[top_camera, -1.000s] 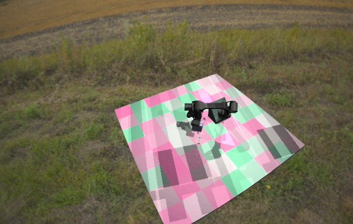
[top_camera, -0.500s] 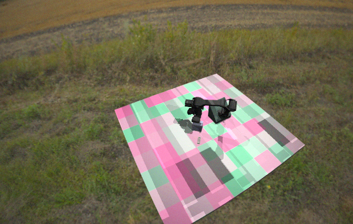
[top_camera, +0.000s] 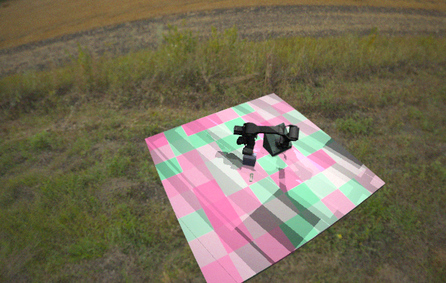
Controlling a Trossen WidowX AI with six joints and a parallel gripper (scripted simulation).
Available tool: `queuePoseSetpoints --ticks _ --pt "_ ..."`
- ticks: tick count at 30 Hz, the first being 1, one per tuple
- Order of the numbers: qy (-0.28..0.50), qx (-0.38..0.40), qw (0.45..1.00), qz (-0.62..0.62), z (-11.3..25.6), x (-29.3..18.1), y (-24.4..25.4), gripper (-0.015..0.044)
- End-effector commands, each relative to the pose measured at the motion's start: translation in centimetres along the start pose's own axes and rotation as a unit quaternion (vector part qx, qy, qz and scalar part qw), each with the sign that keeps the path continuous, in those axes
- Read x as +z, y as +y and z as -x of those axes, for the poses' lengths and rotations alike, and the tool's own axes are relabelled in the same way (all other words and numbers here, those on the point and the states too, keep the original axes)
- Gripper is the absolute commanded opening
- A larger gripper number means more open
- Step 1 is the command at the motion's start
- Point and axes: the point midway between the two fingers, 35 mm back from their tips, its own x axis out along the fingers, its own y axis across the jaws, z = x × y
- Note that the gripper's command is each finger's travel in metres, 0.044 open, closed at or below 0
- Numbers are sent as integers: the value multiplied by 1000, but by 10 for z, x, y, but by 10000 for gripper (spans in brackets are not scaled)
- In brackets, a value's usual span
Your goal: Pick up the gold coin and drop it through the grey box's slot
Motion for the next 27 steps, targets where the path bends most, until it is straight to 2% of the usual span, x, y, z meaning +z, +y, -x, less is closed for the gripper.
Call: queuePoseSetpoints --ticks 1,27 --pt "-1 1 1000 0 0 0 -3 0" --pt "-1 2 1000 0 -5 0 -5 0"
